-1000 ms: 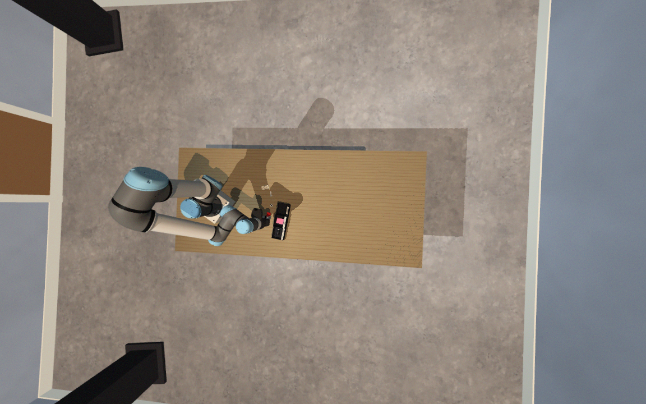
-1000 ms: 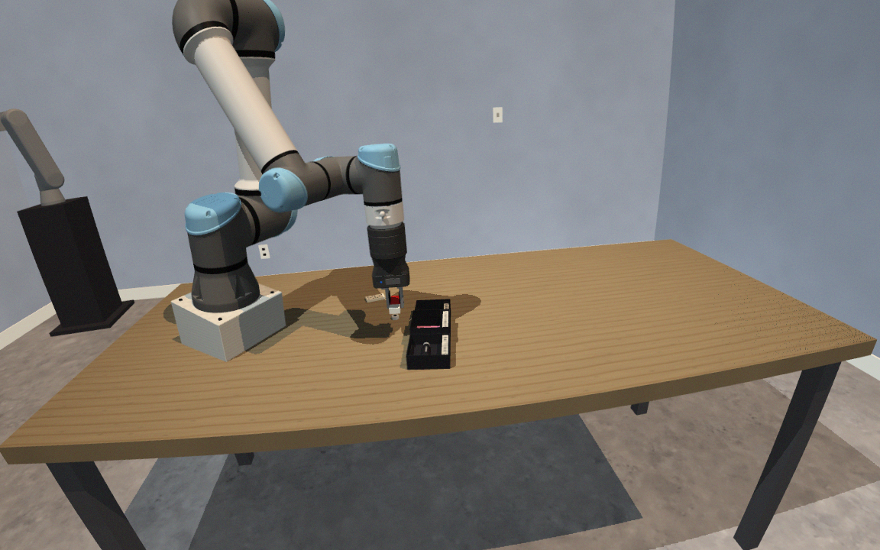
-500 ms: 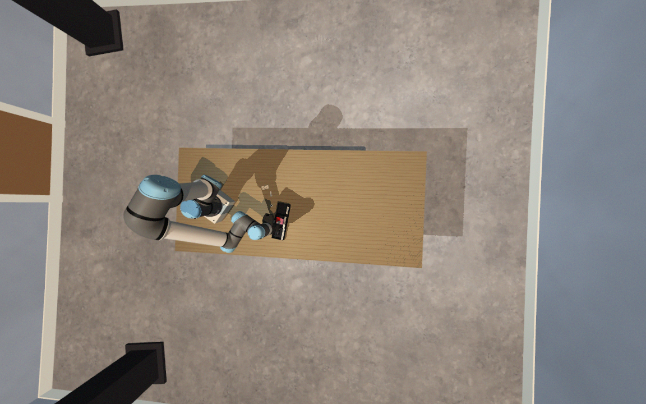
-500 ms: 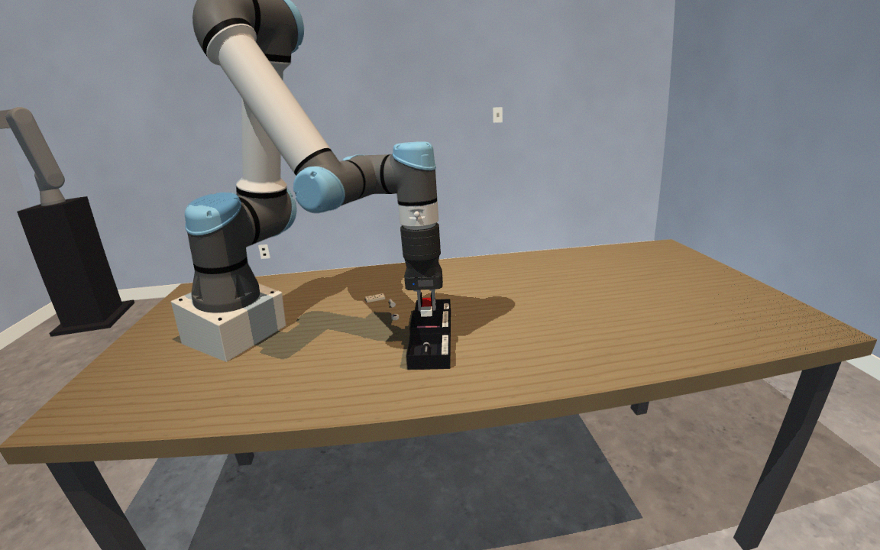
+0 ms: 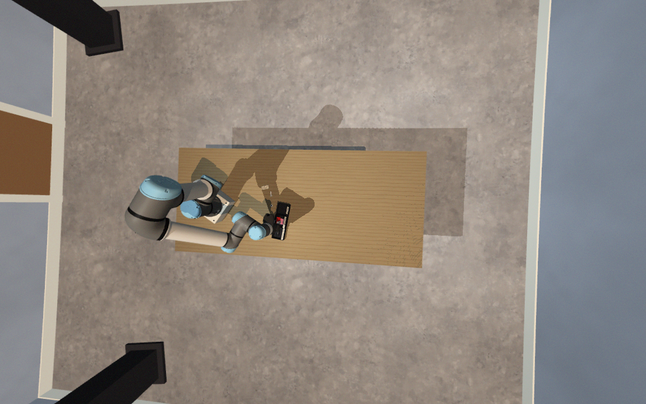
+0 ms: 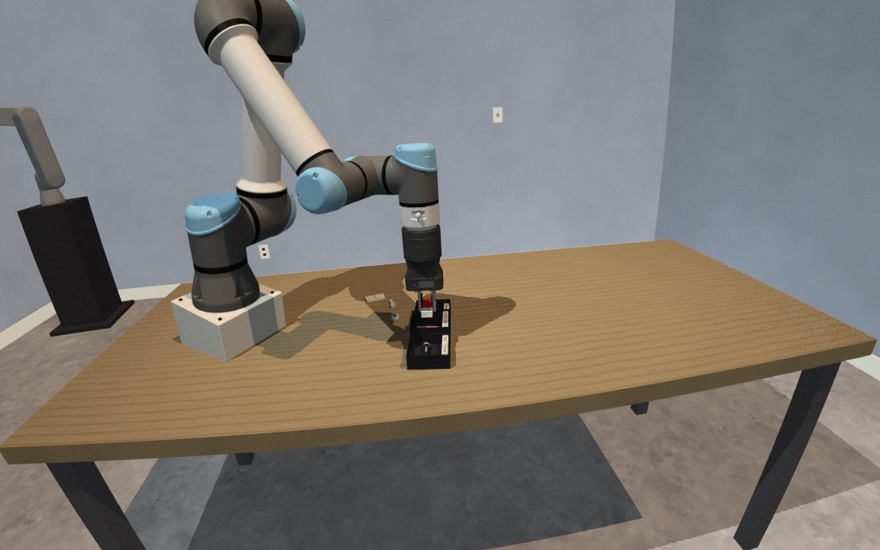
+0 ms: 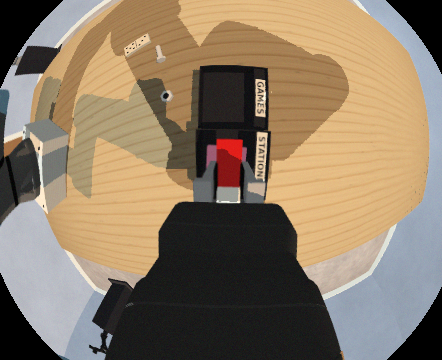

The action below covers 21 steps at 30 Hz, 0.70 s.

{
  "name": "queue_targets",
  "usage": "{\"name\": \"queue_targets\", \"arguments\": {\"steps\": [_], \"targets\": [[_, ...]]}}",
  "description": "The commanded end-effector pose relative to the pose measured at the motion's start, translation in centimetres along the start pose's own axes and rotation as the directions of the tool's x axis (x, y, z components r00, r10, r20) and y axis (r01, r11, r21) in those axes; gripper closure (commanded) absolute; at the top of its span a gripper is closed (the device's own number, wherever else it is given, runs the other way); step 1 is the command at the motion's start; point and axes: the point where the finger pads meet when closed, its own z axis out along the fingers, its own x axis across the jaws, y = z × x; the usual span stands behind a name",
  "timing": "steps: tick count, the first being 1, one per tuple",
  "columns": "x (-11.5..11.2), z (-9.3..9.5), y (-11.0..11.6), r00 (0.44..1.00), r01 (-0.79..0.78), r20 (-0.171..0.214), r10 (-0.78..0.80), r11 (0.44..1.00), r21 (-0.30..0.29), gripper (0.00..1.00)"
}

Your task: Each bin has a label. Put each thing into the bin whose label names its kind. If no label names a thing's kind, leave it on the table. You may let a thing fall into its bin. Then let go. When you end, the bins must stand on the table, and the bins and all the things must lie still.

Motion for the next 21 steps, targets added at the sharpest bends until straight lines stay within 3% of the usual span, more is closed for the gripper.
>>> {"name": "queue_targets", "arguments": {"steps": [1, 18, 21], "targets": [[-0.35, -0.08, 0.03, 1.000, -0.001, -0.002, 0.001, 1.000, -0.002, 0.55], [-0.36, -0.09, -0.01, 1.000, 0.000, -0.003, 0.000, 1.000, -0.001, 0.55], [-0.56, 0.69, -0.04, 1.000, -0.001, 0.001, 0.001, 1.000, 0.000, 0.55]]}}
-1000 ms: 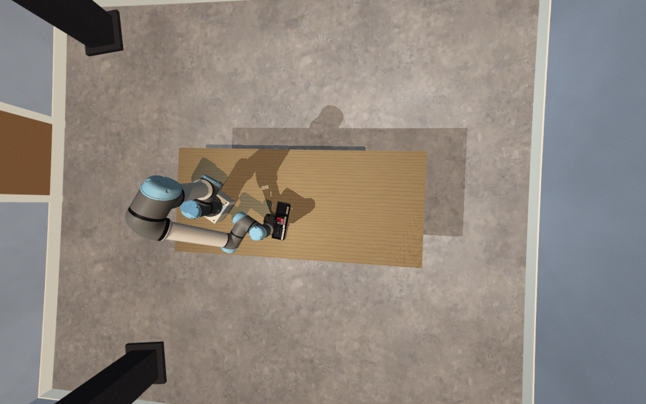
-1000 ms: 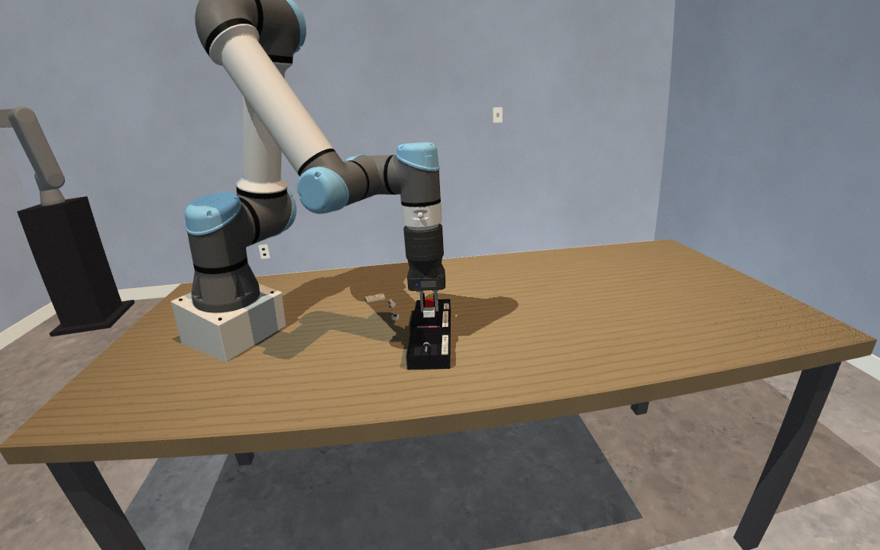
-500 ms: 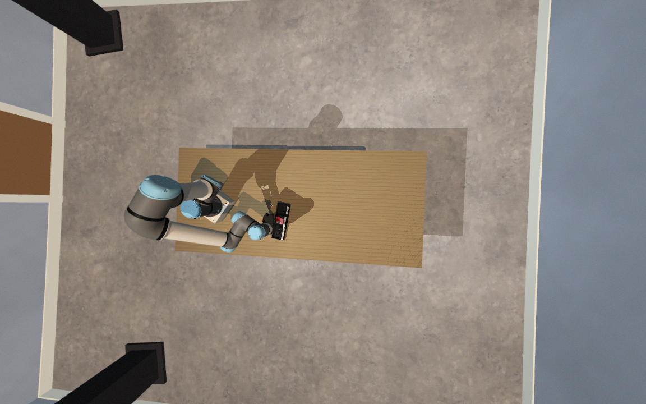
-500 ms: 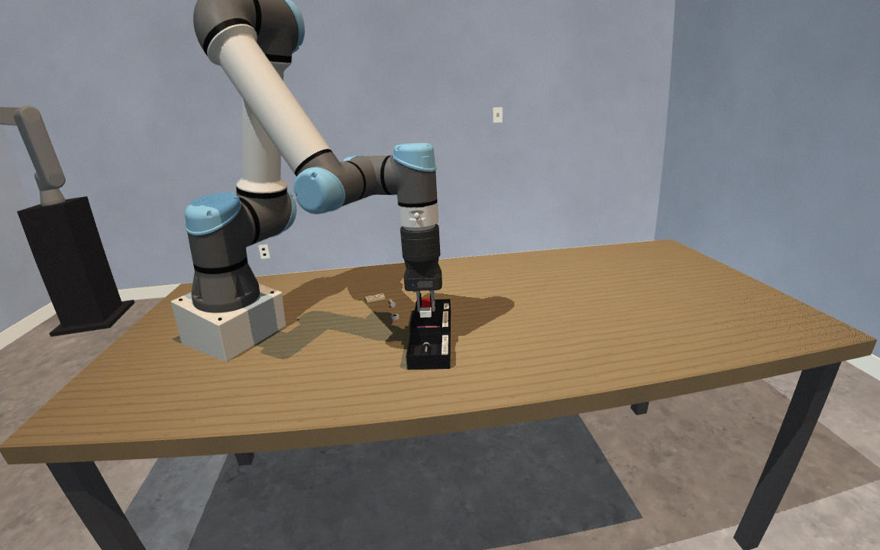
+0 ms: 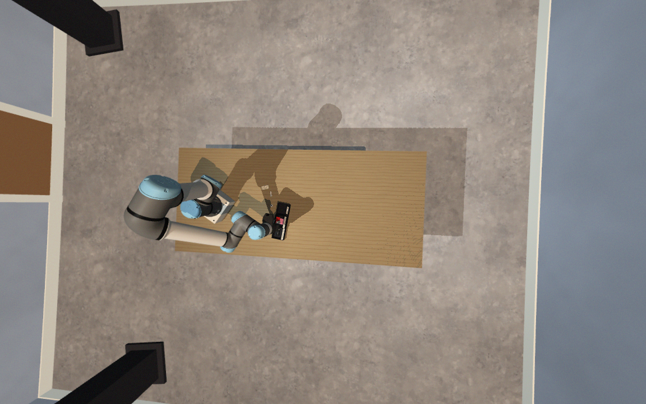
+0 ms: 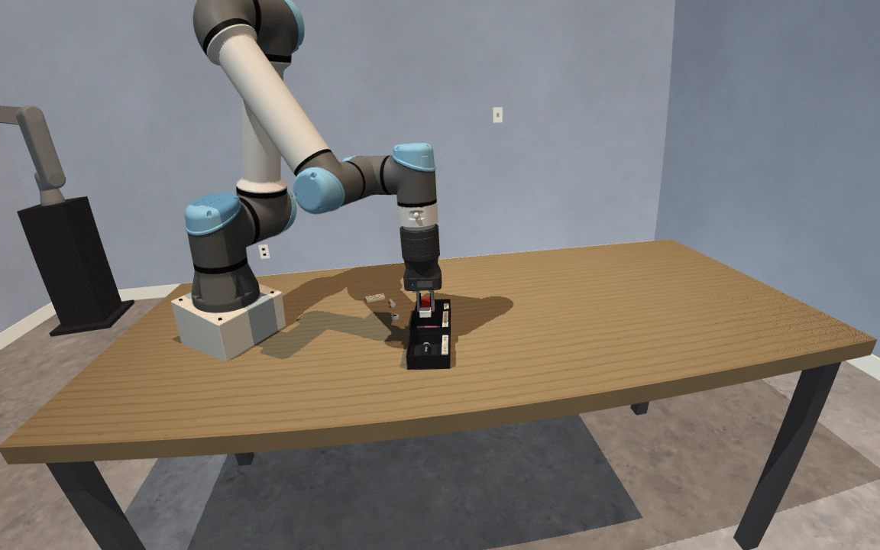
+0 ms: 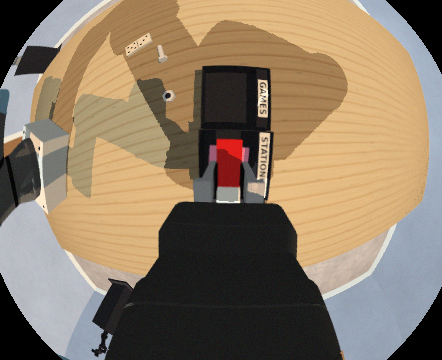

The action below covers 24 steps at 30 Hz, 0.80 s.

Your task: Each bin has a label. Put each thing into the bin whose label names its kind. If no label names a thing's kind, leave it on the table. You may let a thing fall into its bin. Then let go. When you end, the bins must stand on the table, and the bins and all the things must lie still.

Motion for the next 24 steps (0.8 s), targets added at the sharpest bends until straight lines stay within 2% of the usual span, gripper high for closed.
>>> {"name": "queue_targets", "arguments": {"steps": [1, 20, 24], "targets": [[-0.2, 0.9, 0.0, 1.000, -0.001, 0.003, 0.001, 1.000, 0.001, 0.55], [-0.2, 4.2, 0.0, 1.000, 0.000, 0.003, 0.000, 1.000, 0.001, 0.55], [0.1, 4.1, 0.1, 1.000, 0.000, -0.001, 0.000, 1.000, -0.001, 0.55]]}}
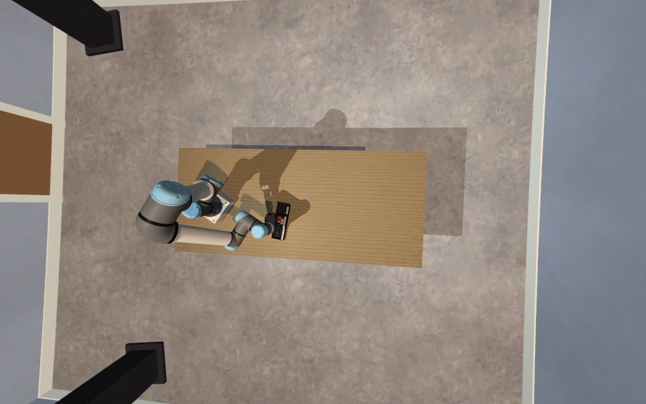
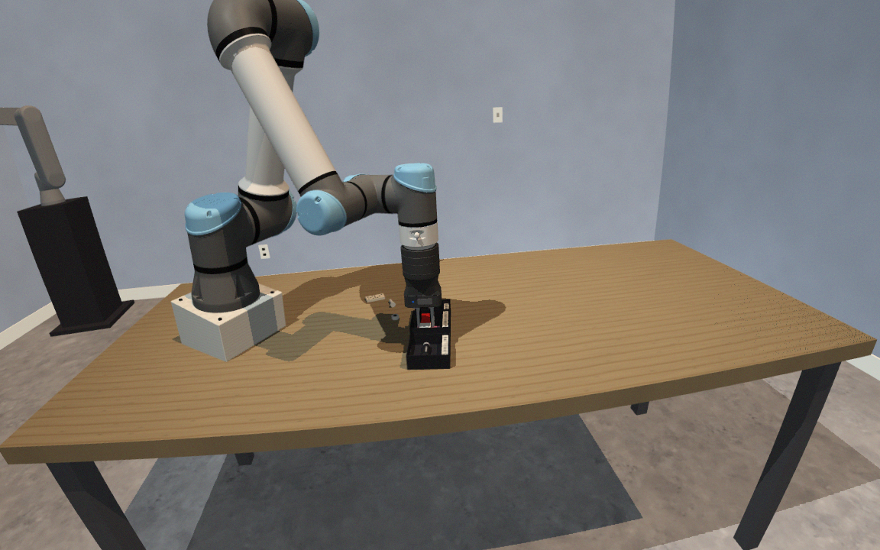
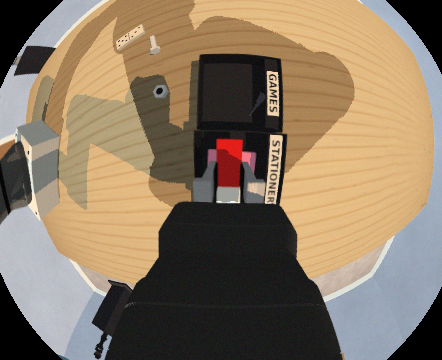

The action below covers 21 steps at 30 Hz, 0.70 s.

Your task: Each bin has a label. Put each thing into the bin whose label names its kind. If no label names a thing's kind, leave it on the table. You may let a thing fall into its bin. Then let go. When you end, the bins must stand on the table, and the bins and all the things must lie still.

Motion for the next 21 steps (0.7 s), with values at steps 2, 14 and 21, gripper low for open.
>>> {"name": "queue_targets", "arguments": {"steps": [2, 14, 21], "targets": [[0.46, 0.34, 0.21, 1.000, 0.000, -0.008, 0.000, 1.000, -0.003, 0.55], [0.40, 0.33, 0.16, 1.000, 0.000, -0.007, 0.000, 1.000, -0.003, 0.38], [0.40, 0.33, 0.16, 1.000, 0.000, -0.007, 0.000, 1.000, -0.003, 0.38]]}}
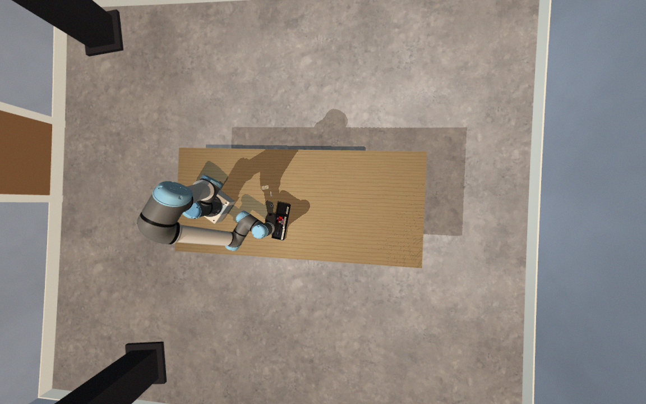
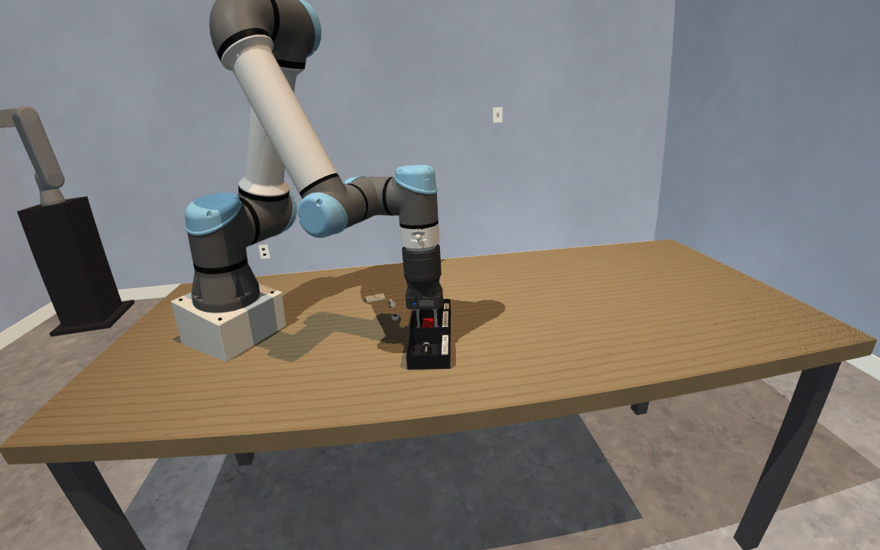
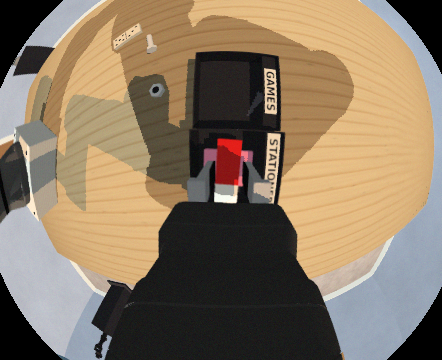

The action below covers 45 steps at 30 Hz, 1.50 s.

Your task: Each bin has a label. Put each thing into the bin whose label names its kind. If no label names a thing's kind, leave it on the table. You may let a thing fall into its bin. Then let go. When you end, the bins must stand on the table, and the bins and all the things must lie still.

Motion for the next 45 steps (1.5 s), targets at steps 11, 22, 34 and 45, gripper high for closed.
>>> {"name": "queue_targets", "arguments": {"steps": [11, 22, 34, 45], "targets": [[0.1, -0.2, 0.1, 1.000, 0.000, -0.003, 0.000, 1.000, -0.001, 0.38], [0.3, -1.5, 0.1, 1.000, 0.000, -0.006, 0.000, 1.000, -0.002, 0.38], [0.3, -2.9, 0.1, 1.000, 0.000, -0.006, 0.000, 1.000, -0.002, 0.38], [0.3, -4.3, 0.1, 1.000, 0.000, -0.006, 0.000, 1.000, -0.002, 0.38]]}}
